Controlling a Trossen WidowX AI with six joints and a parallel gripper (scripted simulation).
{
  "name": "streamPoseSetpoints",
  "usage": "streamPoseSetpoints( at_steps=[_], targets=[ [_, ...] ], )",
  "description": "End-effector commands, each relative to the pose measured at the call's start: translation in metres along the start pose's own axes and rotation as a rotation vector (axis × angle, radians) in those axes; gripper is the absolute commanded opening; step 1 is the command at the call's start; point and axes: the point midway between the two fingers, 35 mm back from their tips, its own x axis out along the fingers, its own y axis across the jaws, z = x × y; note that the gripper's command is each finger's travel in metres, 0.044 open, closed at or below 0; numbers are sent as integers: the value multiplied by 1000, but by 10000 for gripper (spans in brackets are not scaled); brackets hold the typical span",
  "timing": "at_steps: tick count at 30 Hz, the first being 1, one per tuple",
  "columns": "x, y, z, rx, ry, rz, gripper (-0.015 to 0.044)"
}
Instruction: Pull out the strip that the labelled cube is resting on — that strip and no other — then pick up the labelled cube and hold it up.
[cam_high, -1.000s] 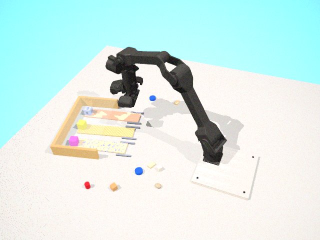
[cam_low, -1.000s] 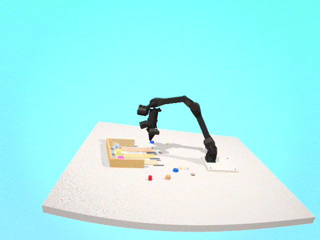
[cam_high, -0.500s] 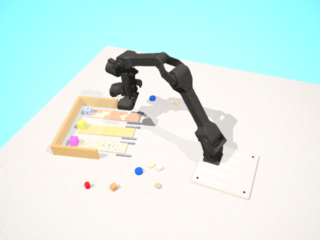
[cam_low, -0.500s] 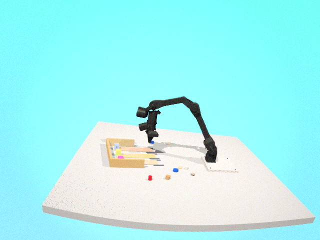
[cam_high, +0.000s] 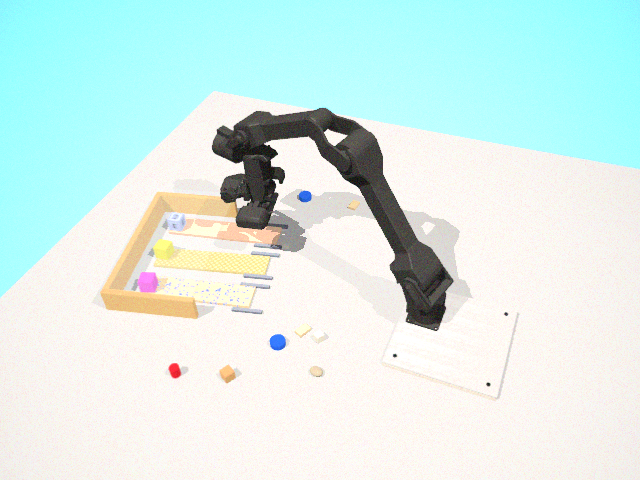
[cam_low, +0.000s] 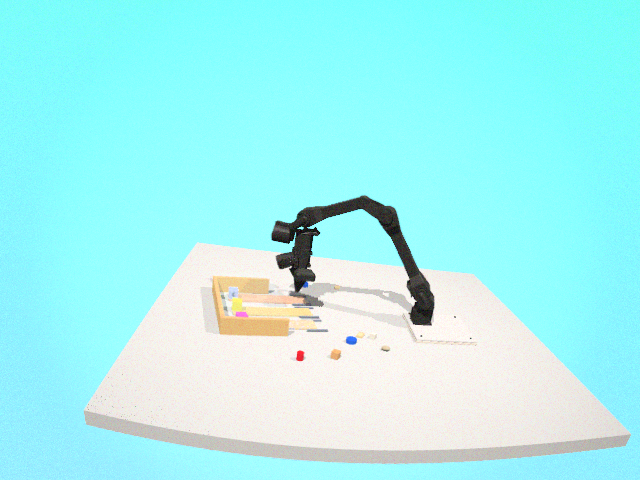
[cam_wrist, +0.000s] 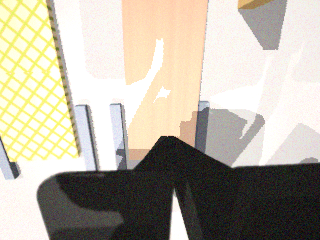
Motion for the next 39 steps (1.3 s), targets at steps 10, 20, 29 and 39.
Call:
streamPoseSetpoints(
  at_steps=[10, 20, 29, 39],
  targets=[
    [23, 0, -2, -6, 8, 0, 0],
    [27, 0, -3, -6, 8, 0, 0],
    [28, 0, -3, -6, 8, 0, 0],
    [28, 0, -3, -6, 8, 0, 0]
  ],
)
